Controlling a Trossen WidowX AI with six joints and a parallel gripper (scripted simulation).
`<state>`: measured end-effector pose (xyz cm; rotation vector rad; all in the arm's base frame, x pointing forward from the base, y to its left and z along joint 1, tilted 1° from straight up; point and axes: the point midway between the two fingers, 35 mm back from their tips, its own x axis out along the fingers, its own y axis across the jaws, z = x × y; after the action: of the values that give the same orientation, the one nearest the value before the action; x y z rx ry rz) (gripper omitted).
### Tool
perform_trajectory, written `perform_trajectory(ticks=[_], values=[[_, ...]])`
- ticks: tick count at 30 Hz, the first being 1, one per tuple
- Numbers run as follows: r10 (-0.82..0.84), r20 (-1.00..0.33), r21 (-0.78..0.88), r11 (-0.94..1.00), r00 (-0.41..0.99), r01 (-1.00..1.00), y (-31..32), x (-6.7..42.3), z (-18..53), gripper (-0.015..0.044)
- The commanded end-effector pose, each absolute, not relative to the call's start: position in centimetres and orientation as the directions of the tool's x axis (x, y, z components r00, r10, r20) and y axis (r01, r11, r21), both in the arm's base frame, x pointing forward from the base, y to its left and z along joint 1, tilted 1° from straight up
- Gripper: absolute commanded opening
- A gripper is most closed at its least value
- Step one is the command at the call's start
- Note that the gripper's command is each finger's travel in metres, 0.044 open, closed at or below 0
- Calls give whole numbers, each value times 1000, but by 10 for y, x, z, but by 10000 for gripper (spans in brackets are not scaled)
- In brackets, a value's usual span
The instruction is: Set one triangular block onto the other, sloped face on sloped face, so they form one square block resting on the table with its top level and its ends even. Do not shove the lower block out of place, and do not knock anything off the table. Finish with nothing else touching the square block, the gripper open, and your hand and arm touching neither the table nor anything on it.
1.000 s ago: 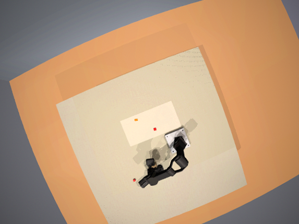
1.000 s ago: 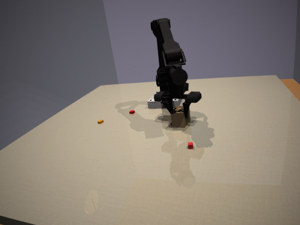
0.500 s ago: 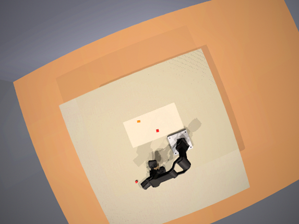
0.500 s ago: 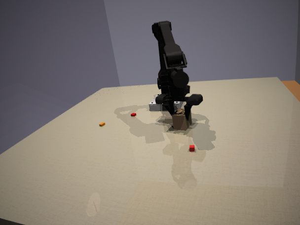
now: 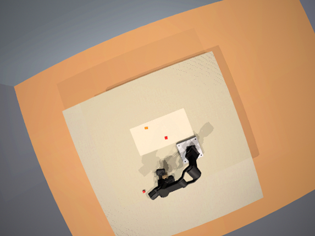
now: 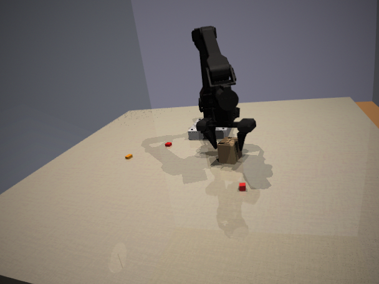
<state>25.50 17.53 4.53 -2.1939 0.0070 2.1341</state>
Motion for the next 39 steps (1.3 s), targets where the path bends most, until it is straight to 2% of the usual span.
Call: perform_trajectory(ticks=[1,10,39], values=[[53,-998,-55,-997,29,-60,175,255,48,440],[53,-998,-55,-997,29,-60,170,252,155,440],[58,-998,-61,-996,38,-65,171,254,149,440]])
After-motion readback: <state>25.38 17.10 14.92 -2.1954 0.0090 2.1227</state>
